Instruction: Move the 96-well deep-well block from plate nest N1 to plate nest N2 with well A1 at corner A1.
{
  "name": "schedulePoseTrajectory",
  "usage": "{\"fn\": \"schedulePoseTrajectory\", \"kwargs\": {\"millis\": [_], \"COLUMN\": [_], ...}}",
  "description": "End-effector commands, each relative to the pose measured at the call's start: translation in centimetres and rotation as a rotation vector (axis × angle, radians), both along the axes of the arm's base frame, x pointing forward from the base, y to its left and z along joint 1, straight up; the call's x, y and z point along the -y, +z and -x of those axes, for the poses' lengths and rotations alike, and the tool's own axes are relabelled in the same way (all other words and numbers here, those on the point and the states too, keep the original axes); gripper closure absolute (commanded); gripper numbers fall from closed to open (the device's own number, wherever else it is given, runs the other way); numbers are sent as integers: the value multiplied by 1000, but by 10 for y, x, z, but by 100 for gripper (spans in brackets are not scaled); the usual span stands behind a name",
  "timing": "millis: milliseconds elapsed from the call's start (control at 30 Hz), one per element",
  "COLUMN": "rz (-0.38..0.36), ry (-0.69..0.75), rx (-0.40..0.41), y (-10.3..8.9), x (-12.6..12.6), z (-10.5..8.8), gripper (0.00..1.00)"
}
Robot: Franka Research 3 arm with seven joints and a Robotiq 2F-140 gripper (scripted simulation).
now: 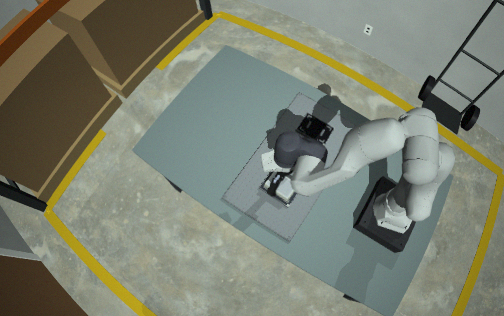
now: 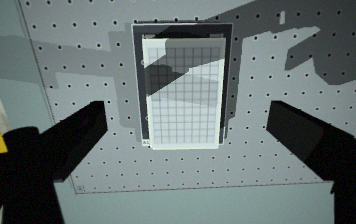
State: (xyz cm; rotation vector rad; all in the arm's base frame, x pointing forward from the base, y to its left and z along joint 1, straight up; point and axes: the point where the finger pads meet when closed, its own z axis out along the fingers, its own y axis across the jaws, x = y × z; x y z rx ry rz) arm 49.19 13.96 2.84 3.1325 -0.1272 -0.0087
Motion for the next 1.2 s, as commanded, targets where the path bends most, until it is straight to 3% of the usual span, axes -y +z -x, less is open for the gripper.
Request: {"fn": "schedulePoseTrajectory", "kwargs": {"millis": [0,300,1167], "rz": [-4,-4,-4], "ry": [14,14,14], "rx": [4,4,4], "y": [0,0,-38], "x": [-1,-1,0], "z": [-2,-2,-2], "gripper": [0,0,0]}}
